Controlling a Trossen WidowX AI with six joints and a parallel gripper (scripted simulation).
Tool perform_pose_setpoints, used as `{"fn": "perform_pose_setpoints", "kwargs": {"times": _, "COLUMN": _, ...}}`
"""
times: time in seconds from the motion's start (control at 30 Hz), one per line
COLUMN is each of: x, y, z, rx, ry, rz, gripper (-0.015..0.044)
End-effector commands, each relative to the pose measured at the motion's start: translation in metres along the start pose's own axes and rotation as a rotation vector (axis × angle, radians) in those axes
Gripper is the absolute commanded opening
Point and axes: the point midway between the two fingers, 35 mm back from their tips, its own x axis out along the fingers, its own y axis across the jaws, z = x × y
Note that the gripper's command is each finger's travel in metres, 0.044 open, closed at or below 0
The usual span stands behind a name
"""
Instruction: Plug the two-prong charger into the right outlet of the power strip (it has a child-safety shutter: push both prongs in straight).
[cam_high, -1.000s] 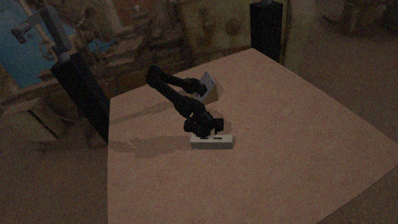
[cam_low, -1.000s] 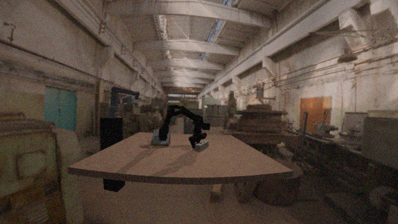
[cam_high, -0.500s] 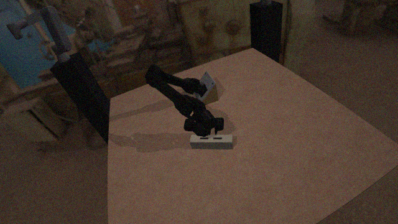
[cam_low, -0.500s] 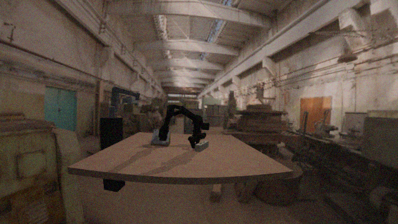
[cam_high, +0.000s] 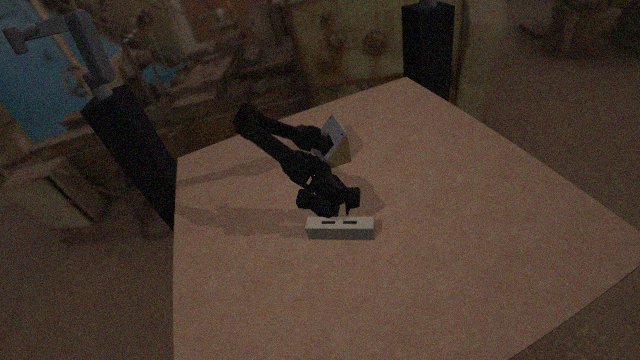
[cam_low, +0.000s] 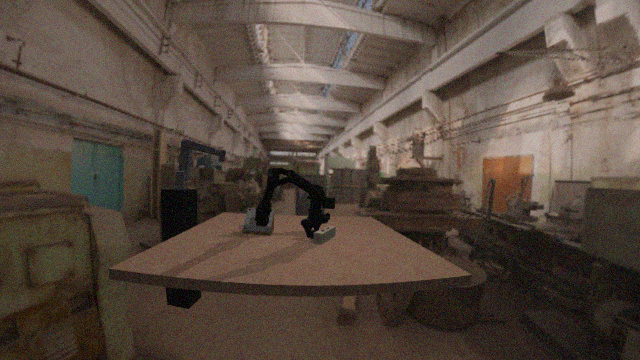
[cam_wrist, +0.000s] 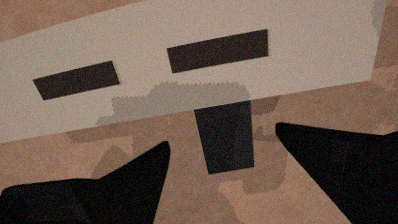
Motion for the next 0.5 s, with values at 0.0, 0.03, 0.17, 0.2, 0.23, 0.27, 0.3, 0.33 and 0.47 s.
{"fn": "perform_pose_setpoints", "kwargs": {"times": 0.0, "x": 0.0, "y": 0.0, "z": -0.006, "rx": 0.001, "ry": -0.001, "rz": -0.003, "gripper": 0.044}}
{"fn": "perform_pose_setpoints", "kwargs": {"times": 0.03, "x": 0.0, "y": 0.0, "z": -0.007, "rx": 0.001, "ry": -0.001, "rz": -0.003, "gripper": 0.044}}
{"fn": "perform_pose_setpoints", "kwargs": {"times": 0.17, "x": 0.001, "y": 0.001, "z": -0.012, "rx": 0.0, "ry": -0.001, "rz": -0.003, "gripper": 0.044}}
{"fn": "perform_pose_setpoints", "kwargs": {"times": 0.2, "x": 0.001, "y": 0.001, "z": -0.013, "rx": 0.0, "ry": -0.001, "rz": -0.003, "gripper": 0.044}}
{"fn": "perform_pose_setpoints", "kwargs": {"times": 0.23, "x": 0.001, "y": 0.001, "z": -0.014, "rx": 0.0, "ry": -0.001, "rz": -0.003, "gripper": 0.044}}
{"fn": "perform_pose_setpoints", "kwargs": {"times": 0.27, "x": 0.001, "y": 0.001, "z": -0.016, "rx": 0.0, "ry": -0.001, "rz": -0.003, "gripper": 0.044}}
{"fn": "perform_pose_setpoints", "kwargs": {"times": 0.3, "x": 0.001, "y": 0.001, "z": -0.017, "rx": 0.0, "ry": -0.001, "rz": -0.003, "gripper": 0.044}}
{"fn": "perform_pose_setpoints", "kwargs": {"times": 0.33, "x": 0.001, "y": 0.001, "z": -0.018, "rx": 0.0, "ry": -0.001, "rz": -0.003, "gripper": 0.044}}
{"fn": "perform_pose_setpoints", "kwargs": {"times": 0.47, "x": 0.001, "y": 0.001, "z": -0.023, "rx": 0.0, "ry": -0.001, "rz": -0.003, "gripper": 0.044}}
